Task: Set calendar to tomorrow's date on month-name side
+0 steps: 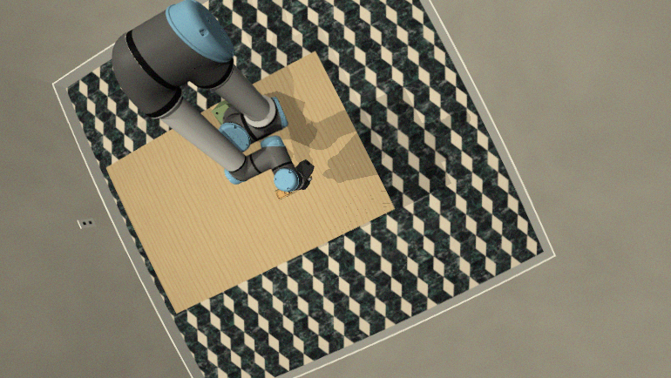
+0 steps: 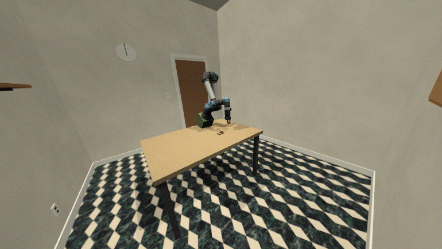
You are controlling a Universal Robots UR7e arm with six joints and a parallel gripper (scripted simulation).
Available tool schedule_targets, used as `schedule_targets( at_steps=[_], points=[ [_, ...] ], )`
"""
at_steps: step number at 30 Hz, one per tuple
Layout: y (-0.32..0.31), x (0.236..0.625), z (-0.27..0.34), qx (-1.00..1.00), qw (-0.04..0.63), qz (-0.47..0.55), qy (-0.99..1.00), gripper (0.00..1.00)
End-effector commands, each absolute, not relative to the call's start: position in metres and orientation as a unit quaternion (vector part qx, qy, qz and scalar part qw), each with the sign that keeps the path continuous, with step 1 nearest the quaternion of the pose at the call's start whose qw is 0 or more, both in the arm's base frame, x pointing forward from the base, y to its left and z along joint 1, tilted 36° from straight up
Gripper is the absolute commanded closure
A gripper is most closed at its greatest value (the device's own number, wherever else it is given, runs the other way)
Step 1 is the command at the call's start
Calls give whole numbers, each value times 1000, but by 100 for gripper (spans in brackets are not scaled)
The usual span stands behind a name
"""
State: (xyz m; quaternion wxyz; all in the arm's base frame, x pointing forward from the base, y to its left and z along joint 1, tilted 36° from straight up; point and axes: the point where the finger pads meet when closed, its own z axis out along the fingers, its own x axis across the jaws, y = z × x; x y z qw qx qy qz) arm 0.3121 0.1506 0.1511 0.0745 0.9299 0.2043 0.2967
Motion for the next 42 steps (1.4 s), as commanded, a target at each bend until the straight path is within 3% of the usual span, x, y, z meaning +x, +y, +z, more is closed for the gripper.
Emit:
schedule_targets(
  at_steps=[1,25,42],
  points=[
    [151,310,154,930,74,297,204,40],
    [150,310,155,927,79,295,219,40],
    [135,312,156,864,136,273,401,40]
  ],
)
